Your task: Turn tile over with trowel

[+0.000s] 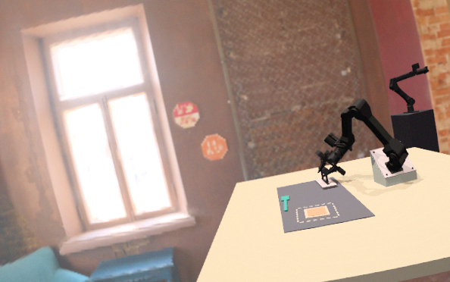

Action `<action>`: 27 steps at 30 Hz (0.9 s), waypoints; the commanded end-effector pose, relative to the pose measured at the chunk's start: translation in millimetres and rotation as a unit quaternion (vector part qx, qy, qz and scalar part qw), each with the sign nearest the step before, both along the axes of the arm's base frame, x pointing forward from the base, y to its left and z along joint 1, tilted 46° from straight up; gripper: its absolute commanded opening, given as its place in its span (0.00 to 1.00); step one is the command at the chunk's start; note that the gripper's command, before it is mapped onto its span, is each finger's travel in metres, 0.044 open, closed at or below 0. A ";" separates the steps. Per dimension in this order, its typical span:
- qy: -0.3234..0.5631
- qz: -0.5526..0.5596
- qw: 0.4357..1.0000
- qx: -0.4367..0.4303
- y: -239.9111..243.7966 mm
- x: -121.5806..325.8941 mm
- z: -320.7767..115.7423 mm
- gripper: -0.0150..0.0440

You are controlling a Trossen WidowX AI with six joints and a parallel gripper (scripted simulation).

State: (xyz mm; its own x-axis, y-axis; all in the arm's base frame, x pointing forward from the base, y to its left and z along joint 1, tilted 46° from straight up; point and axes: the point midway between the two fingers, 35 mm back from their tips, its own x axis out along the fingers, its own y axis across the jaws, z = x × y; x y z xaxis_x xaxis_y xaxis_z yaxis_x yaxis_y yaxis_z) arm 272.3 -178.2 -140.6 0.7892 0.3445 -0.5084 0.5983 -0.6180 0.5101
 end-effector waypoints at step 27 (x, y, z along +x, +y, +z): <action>0.004 -0.003 1.000 0.001 5.4 -3.5 -6.6 0.76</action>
State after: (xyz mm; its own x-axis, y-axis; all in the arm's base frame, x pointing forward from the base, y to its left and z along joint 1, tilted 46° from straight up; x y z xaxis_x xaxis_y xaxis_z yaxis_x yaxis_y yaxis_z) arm 270.9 -171.8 -147.3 0.7897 0.3424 -0.5090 0.5966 -0.6220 0.5071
